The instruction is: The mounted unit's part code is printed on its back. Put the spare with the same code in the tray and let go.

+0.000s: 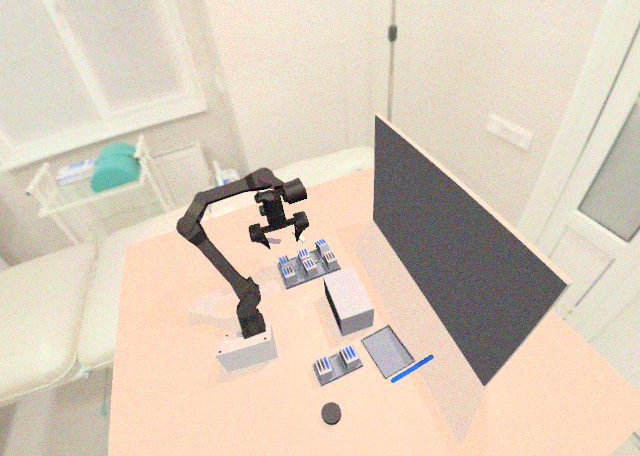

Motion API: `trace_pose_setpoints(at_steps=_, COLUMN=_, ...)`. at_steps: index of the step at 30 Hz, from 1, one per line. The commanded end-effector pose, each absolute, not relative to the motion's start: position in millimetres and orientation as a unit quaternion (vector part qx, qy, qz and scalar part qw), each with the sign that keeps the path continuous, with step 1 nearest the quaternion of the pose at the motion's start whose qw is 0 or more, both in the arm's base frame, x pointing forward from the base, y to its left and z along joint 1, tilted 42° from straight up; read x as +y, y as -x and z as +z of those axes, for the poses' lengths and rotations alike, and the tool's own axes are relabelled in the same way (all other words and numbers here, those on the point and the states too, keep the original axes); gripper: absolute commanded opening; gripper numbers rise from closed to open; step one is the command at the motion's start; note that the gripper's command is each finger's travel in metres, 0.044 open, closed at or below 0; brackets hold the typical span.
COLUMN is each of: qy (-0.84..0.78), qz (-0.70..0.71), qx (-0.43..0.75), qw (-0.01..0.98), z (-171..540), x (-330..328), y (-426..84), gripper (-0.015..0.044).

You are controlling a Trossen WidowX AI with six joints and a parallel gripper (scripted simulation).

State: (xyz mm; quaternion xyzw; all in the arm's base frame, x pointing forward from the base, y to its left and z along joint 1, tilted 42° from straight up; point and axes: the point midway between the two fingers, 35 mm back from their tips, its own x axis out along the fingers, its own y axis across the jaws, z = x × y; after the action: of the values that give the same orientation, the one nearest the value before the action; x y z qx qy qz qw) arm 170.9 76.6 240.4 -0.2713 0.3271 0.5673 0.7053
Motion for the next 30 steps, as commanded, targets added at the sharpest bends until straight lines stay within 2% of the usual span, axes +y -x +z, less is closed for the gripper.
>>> trace_pose_setpoints(at_steps=1, qy=0.284, qz=0.579, qx=0.312, qw=0.698, z=237, x=80, y=-162, gripper=0.044)
trace_pose_setpoints(at_steps=3, qy=0.284, qz=0.579, qx=0.312, qw=0.698, z=237, x=80, y=-162, gripper=0.044)
trace_pose_setpoints(at_steps=8, qy=0.301, qz=0.592, qx=0.281, qw=0.692, z=223, x=91, y=-164, gripper=0.0309)
trace_pose_setpoints(at_steps=9, qy=0.303, qz=0.594, qx=0.278, qw=0.692, z=221, x=92, y=-164, gripper=0.03)
trace_pose_setpoints(at_steps=30, qy=0.305, qz=0.593, qx=0.281, qw=0.69, z=208, x=101, y=-169, gripper=0.03)
